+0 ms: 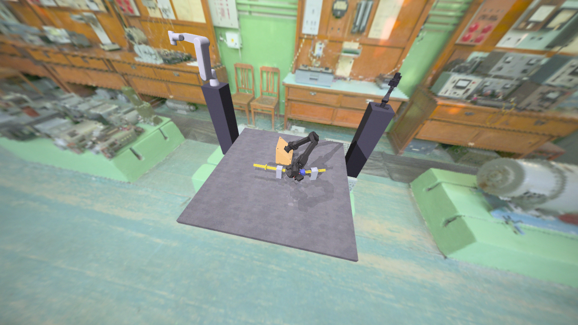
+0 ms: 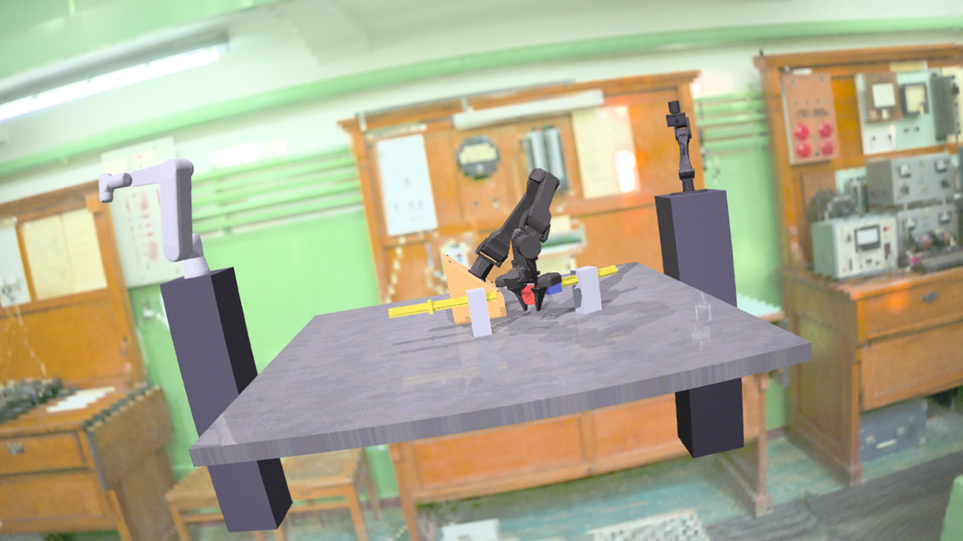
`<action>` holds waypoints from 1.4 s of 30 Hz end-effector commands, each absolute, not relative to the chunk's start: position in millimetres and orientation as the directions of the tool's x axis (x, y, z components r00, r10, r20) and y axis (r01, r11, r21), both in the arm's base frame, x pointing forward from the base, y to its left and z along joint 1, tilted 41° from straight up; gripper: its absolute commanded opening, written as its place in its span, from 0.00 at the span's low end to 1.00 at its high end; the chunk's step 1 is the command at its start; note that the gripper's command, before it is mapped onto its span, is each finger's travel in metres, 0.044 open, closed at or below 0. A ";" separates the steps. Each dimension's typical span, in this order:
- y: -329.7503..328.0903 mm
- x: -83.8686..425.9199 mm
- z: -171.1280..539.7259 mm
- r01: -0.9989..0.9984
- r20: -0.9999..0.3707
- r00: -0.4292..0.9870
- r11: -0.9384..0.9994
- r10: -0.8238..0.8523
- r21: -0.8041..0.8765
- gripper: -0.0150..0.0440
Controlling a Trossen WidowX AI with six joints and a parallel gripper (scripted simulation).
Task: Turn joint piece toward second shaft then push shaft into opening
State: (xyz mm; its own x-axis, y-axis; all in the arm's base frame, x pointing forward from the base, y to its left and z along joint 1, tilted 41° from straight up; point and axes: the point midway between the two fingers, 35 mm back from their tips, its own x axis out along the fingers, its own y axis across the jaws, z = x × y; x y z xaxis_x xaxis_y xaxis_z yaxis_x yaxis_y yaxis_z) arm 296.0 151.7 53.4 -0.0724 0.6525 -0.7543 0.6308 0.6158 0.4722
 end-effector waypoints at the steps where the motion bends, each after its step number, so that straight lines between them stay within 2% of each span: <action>1: 152.2 295.6 53.2 0.636 -0.751 -0.074 0.611 0.656 0.471 0.56; 42: 152.2 295.6 53.2 0.636 -0.751 -0.074 0.611 0.656 0.471 0.56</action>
State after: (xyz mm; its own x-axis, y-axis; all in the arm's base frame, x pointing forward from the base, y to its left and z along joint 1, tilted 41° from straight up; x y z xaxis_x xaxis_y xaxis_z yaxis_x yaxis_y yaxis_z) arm 296.0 151.7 53.4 -0.0724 0.6524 -0.7544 0.6307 0.6159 0.4721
